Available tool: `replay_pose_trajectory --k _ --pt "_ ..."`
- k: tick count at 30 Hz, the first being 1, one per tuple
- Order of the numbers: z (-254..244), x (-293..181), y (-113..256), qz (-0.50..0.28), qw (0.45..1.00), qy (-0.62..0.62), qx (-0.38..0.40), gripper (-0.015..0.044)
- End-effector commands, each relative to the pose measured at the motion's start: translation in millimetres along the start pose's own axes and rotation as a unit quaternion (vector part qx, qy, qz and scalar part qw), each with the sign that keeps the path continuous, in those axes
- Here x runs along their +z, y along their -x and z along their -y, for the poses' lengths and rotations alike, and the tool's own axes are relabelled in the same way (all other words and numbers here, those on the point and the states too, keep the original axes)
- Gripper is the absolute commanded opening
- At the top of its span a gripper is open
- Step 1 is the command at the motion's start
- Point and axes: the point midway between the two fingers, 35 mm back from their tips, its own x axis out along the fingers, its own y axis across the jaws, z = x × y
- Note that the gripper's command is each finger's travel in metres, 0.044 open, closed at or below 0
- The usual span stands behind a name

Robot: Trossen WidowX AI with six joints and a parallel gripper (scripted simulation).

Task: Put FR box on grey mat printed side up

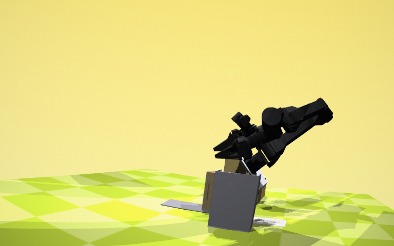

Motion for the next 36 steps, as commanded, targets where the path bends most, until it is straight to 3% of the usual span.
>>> replay_pose_trajectory --k 1,10,30,36 --pt "-2 -1 0 0.004 0.999 -0.045 -0.030 0.0440" --pt "-4 -2 2 0.006 0.997 -0.061 -0.039 0.0440" --pt "-13 -46 57 -0.014 0.991 -0.115 -0.066 0.0440" --pt "-14 -49 58 -0.014 0.991 -0.117 -0.067 0.0440"
